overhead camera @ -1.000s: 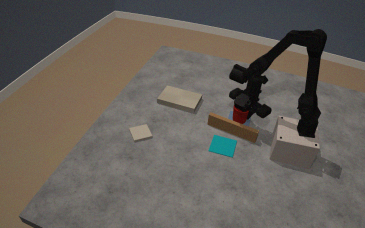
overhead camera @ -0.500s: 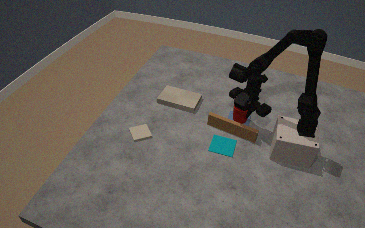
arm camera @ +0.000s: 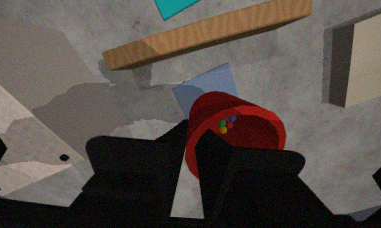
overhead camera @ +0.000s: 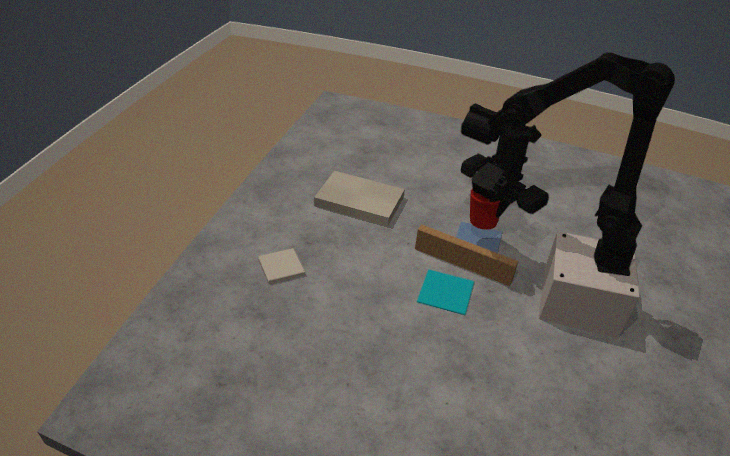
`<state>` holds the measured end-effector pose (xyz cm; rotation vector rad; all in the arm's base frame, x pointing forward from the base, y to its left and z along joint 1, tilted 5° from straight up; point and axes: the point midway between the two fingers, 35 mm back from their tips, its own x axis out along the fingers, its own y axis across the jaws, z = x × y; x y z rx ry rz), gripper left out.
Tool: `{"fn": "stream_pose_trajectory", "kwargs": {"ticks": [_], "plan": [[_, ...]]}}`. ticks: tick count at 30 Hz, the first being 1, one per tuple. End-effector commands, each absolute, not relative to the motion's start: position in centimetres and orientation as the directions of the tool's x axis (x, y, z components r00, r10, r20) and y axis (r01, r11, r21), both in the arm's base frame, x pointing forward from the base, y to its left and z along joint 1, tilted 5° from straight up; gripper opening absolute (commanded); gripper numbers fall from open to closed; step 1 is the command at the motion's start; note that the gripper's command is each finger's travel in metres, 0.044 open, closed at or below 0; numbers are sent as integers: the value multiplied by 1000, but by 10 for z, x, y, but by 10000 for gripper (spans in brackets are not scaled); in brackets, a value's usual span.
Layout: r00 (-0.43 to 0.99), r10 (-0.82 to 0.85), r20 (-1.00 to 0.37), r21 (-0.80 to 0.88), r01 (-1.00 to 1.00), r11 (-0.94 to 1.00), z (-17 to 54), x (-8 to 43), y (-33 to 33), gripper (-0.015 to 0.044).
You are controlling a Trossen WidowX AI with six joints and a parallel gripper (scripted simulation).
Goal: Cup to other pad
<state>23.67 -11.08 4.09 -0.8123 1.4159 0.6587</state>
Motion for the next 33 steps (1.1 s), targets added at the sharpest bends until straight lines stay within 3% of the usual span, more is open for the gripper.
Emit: {"fn": "stream_pose_trajectory", "kwargs": {"ticks": [1, 33], "plan": [[69, -78, -995, -102, -805, 584, 57, 236, -110, 0], [70, -75, -995, -101, -808, 581, 64, 240, -96, 0]]}}
